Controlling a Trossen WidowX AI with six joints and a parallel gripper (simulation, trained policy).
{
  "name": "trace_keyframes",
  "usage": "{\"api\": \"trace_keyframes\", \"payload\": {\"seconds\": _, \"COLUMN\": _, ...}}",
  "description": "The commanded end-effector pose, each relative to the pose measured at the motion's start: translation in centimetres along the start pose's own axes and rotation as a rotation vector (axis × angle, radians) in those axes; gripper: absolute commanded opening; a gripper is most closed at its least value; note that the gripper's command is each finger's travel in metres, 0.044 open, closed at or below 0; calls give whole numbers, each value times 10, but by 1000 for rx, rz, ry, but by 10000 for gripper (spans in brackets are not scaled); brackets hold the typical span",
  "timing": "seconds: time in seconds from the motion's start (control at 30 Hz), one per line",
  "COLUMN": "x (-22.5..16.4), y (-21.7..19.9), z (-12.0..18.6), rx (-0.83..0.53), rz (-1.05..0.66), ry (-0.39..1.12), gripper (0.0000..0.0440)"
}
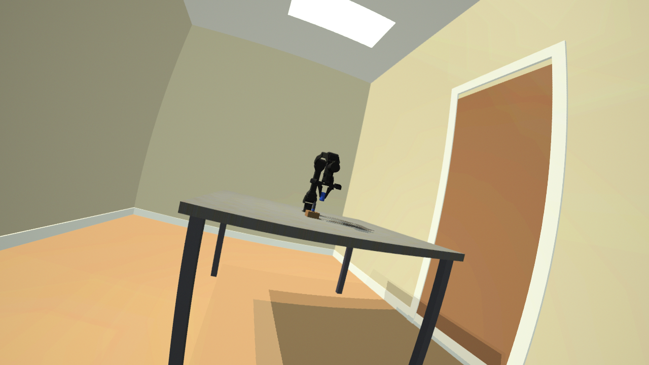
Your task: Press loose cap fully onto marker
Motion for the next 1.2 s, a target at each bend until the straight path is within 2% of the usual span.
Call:
{"api": "trace_keyframes", "payload": {"seconds": 0.0, "x": -13, "y": 13, "z": 0, "rx": 13, "rz": -27, "ry": -12, "gripper": 16}}
{"api": "trace_keyframes", "payload": {"seconds": 0.37, "x": -31, "y": 34, "z": -3, "rx": 16, "rz": -80, "ry": -48, "gripper": 2}}
{"api": "trace_keyframes", "payload": {"seconds": 0.8, "x": -36, "y": 32, "z": -25, "rx": 15, "rz": -77, "ry": -104, "gripper": 0}}
{"api": "trace_keyframes", "payload": {"seconds": 1.17, "x": -37, "y": 32, "z": -55, "rx": 9, "rz": -39, "ry": -148, "gripper": 0}}
Point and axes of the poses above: the point midway between the two fingers, 35 mm back from their tips, its own z axis back along the fingers, its own y axis across the jaws, x = y × z, the point moved 10 cm from there along z, back along the fingers, and after that the axes turned 4 degrees about z, right-handed, at the moved point
